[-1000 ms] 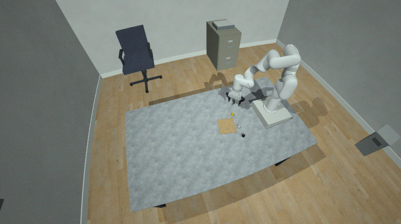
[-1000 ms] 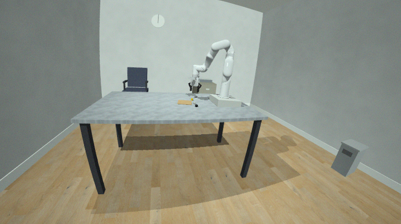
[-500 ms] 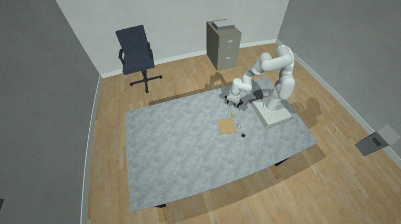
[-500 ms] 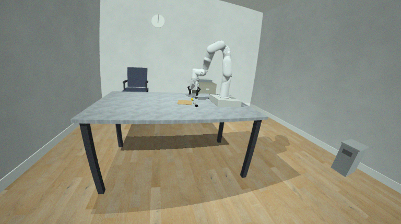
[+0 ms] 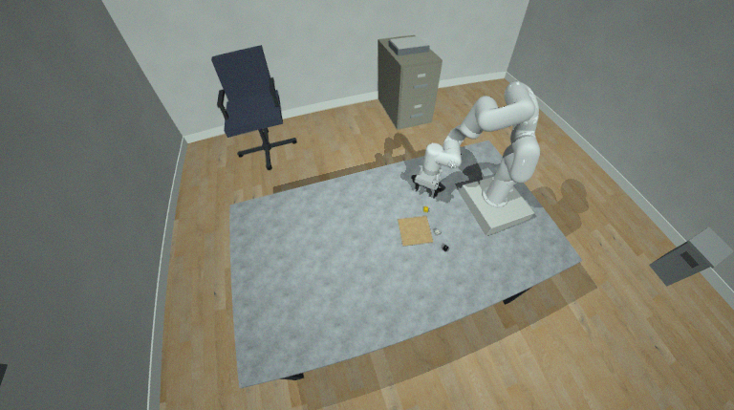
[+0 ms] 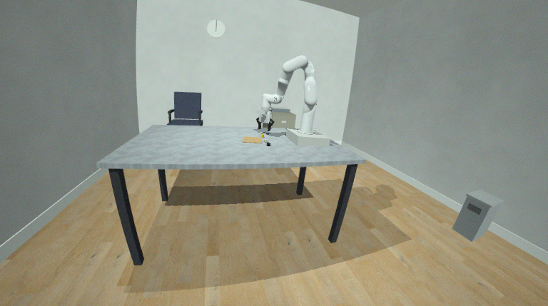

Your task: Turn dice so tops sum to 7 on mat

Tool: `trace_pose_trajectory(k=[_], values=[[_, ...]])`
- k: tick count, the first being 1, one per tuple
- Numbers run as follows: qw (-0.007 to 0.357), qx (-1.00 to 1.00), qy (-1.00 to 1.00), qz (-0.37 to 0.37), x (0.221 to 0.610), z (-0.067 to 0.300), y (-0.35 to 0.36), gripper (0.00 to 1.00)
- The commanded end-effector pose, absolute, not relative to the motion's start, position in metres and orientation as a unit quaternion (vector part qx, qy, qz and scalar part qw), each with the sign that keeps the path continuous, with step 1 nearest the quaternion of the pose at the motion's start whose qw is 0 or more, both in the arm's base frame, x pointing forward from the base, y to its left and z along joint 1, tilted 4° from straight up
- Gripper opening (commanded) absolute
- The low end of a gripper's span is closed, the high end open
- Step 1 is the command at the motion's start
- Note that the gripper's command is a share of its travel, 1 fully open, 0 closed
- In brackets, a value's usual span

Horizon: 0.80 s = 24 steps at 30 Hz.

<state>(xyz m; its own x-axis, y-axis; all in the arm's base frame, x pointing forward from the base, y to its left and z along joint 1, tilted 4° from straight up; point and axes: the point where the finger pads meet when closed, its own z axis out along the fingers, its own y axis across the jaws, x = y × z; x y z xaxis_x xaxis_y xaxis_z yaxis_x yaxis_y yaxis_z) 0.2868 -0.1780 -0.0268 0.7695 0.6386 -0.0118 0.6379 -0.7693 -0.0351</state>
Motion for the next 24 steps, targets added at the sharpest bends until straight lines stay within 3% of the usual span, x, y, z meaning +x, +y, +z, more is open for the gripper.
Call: trace_pose_trajectory(k=[1,24], values=[[0.013,-0.941,-0.339,0.011,0.288,-0.026,-0.179,1.0],[0.013,-0.941,-0.339,0.011,0.29,-0.027,-0.162,1.0]])
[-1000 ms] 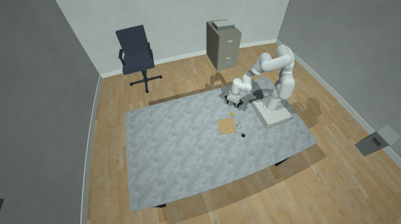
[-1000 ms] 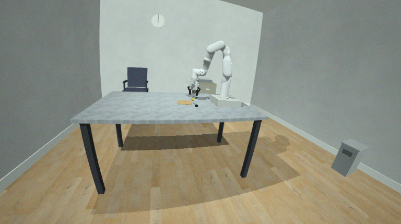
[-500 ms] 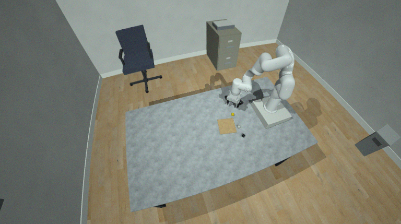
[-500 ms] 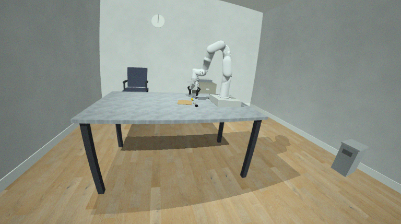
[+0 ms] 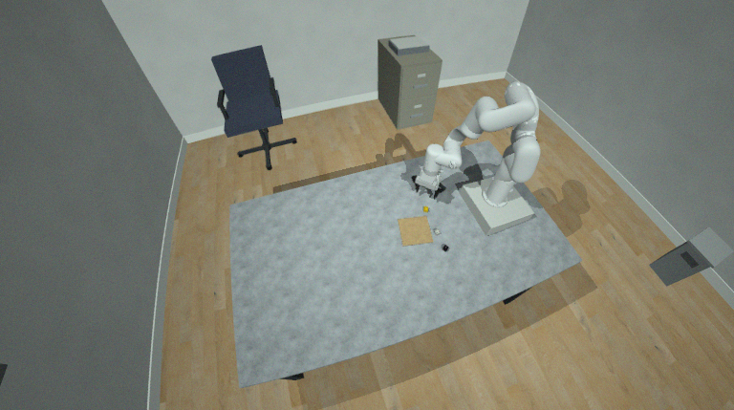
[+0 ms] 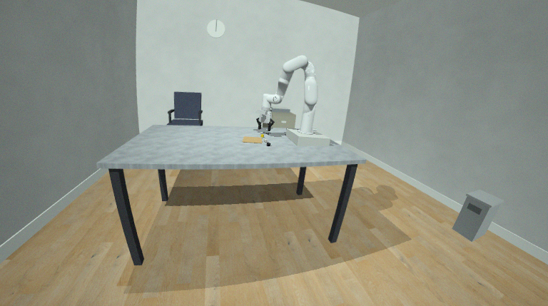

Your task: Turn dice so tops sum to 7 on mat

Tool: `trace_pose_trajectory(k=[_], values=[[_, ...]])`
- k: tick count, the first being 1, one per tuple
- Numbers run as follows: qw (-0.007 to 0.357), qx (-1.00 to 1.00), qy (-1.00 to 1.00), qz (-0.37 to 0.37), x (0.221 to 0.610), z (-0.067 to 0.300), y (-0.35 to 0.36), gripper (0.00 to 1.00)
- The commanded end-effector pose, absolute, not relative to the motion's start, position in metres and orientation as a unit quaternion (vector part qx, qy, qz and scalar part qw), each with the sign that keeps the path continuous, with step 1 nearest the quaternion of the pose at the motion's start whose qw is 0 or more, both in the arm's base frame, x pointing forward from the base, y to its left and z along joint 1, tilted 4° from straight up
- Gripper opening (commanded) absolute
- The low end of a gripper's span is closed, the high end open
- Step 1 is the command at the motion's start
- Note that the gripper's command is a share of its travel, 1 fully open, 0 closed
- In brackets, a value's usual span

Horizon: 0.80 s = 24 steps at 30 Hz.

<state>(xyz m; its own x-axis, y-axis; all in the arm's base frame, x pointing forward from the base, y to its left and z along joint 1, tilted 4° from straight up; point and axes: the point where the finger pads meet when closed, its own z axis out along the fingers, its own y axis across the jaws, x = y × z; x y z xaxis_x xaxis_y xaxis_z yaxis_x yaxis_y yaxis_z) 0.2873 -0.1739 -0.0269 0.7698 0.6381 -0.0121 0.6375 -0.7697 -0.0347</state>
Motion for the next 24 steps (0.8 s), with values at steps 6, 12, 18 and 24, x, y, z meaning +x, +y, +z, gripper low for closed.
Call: trace_pose_trajectory(k=[6,12,18,24], values=[[0.012,-0.94,-0.339,0.012,0.293,-0.028,-0.132,1.0],[0.009,-0.94,-0.339,0.013,0.299,-0.029,-0.08,1.0],[0.008,-0.94,-0.339,0.014,0.302,-0.03,-0.051,1.0],[0.008,-0.94,-0.339,0.014,0.303,-0.03,-0.047,1.0]])
